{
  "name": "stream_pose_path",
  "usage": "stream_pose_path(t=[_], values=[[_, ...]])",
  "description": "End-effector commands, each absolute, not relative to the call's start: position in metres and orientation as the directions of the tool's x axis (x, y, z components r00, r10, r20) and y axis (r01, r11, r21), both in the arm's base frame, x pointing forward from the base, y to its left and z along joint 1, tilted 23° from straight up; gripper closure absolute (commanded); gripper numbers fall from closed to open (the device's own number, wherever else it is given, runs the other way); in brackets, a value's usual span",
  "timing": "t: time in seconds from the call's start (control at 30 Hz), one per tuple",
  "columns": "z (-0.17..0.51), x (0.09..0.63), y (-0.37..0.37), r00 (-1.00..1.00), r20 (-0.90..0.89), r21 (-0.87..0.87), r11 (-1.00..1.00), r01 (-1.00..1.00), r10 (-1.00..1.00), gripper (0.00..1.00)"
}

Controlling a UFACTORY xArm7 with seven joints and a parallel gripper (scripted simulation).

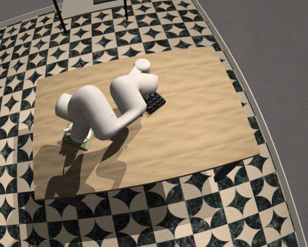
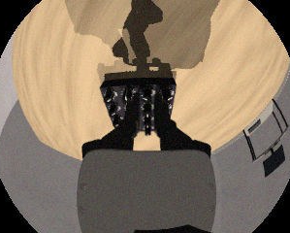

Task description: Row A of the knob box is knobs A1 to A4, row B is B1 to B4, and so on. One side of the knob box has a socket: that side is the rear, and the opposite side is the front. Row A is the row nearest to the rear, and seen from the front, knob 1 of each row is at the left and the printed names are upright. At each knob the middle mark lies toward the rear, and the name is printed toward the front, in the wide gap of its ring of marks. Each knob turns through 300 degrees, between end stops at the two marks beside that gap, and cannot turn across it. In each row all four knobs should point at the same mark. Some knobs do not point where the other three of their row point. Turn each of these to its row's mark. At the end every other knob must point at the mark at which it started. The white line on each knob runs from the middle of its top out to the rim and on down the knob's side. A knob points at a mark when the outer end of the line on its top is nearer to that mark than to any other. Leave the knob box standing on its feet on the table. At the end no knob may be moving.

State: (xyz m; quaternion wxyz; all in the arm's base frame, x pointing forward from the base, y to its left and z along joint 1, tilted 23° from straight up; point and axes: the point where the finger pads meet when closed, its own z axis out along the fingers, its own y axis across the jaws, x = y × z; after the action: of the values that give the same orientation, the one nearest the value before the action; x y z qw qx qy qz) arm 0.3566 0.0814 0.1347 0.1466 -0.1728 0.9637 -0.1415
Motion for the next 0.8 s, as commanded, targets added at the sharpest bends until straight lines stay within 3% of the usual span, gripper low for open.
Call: stream_pose_path(t=[0.0, 0.77], values=[[0.1357, 0.3573, 0.0821, -0.896, -0.236, -0.323, 0.900, -0.292, -0.375, 0.81], [0.1302, 0.3593, 0.0808, -0.896, -0.236, -0.323, 0.900, -0.292, -0.375, 0.81]])
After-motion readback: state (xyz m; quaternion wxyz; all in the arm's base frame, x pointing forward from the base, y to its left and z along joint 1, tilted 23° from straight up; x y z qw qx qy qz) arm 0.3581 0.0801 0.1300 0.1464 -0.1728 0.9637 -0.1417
